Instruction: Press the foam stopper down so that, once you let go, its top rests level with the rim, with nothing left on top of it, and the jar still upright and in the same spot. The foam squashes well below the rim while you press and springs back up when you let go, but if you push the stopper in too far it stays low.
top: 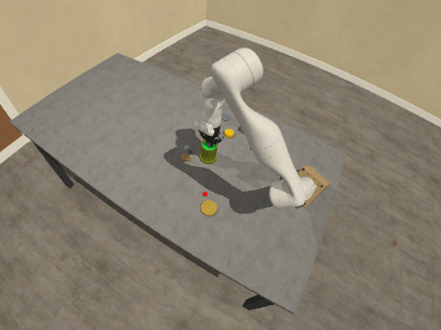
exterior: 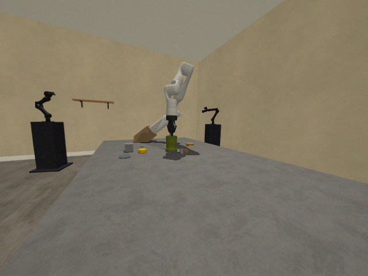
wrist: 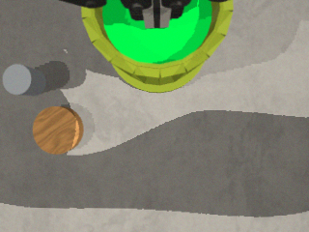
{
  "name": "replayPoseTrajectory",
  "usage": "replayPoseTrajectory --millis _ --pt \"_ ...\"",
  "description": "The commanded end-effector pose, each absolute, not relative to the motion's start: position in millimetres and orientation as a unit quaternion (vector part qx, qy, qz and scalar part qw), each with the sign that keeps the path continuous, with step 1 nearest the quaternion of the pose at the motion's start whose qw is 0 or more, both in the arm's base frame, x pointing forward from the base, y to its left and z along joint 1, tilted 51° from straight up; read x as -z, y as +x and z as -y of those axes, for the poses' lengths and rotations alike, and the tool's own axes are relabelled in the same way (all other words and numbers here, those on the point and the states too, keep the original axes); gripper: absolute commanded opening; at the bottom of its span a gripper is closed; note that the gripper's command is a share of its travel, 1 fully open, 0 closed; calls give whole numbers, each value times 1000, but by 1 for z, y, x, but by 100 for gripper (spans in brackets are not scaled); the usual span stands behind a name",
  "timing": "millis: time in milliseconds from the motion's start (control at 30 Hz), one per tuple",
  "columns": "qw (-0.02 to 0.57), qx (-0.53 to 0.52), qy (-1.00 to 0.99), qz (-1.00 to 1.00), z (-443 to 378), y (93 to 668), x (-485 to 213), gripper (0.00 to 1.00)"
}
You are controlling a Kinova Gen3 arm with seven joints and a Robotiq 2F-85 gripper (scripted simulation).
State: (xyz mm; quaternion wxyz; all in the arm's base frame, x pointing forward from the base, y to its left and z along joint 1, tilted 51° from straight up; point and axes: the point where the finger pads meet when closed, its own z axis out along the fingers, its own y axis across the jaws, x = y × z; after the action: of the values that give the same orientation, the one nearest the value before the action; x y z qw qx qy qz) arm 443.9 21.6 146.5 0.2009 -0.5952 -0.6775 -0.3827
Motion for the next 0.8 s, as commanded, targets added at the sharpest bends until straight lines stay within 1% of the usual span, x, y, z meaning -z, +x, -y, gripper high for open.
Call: replayPoseTrajectory --millis 0,767 --pt "202 383 -594 678 -25 444 -145 0" --pt "202 383 -594 678 -29 445 -141 0"
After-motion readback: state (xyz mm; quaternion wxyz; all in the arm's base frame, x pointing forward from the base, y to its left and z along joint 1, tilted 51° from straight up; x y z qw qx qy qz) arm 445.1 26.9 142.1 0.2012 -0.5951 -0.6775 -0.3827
